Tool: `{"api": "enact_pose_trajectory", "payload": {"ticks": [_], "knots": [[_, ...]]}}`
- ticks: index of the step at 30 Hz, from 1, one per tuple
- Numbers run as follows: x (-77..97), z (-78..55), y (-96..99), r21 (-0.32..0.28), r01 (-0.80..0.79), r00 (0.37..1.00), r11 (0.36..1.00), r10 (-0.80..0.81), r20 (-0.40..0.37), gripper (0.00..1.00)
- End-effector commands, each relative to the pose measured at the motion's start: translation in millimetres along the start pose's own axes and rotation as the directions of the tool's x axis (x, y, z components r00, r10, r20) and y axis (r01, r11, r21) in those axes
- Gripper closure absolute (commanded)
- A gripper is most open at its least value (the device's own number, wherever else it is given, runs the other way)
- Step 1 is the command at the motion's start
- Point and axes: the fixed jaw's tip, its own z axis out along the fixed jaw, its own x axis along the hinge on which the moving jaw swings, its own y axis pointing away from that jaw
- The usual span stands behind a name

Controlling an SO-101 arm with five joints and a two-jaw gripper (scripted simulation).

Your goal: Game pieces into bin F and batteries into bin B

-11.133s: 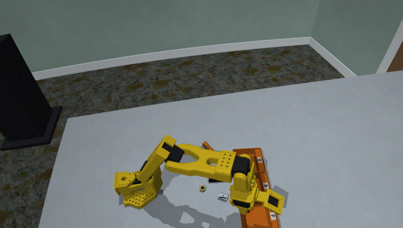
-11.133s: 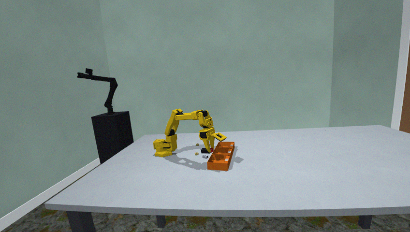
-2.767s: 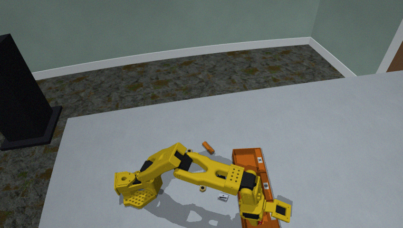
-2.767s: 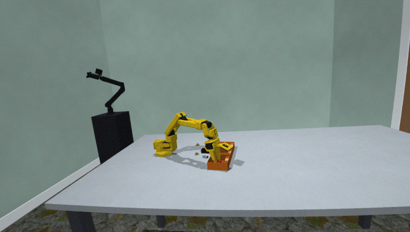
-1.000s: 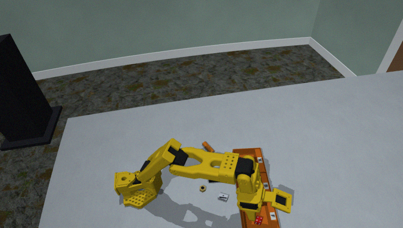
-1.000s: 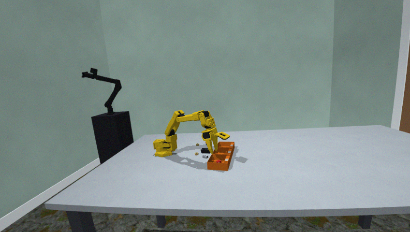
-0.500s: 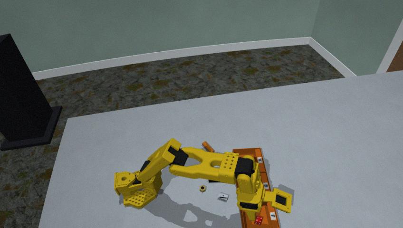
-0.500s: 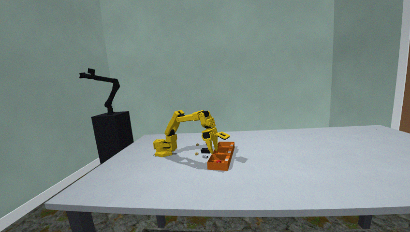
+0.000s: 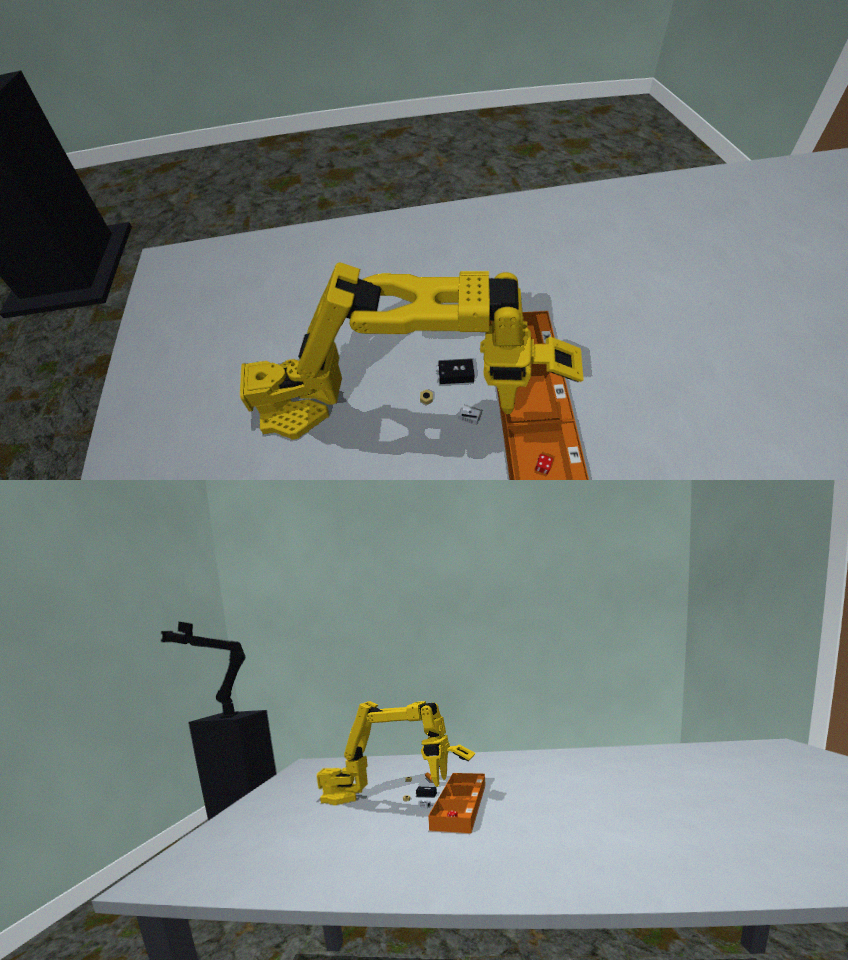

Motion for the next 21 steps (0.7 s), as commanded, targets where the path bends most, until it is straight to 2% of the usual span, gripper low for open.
{"api": "enact_pose_trajectory", "payload": {"ticks": [1, 5, 9, 21], "knots": [[18.5, -16.2, 27.7, -0.021, 0.069, 0.997, 0.997, -0.068, 0.045, 0.74], [44.6, -14.7, 46.6, -0.027, 0.139, 0.990, 0.990, -0.139, -0.006, 0.72], [59.2, -13.6, 54.4, -0.029, 0.175, 0.984, 0.984, -0.176, -0.032, 0.70], [62.0, -13.3, 55.7, -0.029, 0.182, 0.982, 0.983, -0.183, -0.037, 0.70]]}}
